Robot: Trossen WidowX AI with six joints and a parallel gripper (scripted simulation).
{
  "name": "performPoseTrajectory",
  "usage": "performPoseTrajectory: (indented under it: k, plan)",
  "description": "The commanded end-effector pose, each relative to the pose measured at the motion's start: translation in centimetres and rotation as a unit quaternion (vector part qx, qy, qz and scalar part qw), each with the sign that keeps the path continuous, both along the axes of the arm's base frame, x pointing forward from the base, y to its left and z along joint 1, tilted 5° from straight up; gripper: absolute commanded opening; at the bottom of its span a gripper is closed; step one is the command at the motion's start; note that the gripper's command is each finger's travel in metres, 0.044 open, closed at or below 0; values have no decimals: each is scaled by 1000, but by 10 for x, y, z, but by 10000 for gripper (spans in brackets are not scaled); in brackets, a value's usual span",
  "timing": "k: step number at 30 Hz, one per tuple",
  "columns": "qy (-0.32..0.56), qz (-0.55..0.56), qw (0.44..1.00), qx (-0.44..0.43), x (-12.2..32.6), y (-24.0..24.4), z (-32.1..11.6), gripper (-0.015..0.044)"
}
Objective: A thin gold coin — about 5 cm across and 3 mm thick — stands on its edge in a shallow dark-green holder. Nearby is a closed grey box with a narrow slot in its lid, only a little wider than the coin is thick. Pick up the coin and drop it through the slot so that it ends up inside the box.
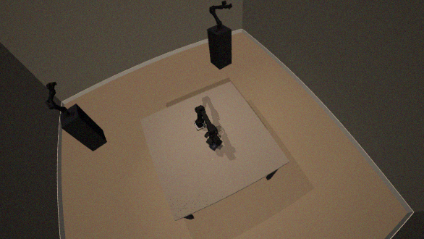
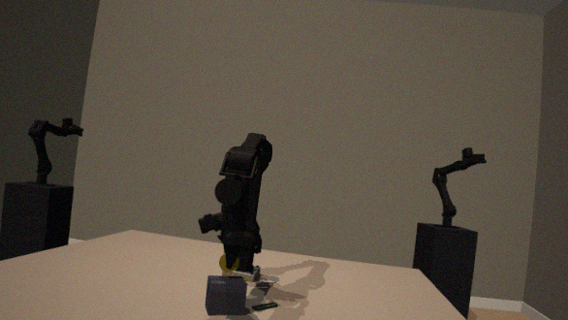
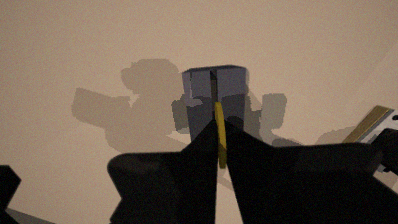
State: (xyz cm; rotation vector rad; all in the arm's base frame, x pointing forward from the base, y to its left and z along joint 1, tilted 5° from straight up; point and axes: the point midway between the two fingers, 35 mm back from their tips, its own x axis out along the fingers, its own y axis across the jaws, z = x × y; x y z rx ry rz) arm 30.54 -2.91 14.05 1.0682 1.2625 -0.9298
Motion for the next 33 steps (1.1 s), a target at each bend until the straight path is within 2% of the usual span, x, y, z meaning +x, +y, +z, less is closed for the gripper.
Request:
performPoseTrajectory:
  k: [1, 28, 33]
  plan:
    - [0, 0, 1000, 0, 1, 0, -2, 0]
    - [0, 1, 1000, 0, 2, 0, -17, 0]
    - [0, 2, 1000, 0, 2, 0, -15, 131]
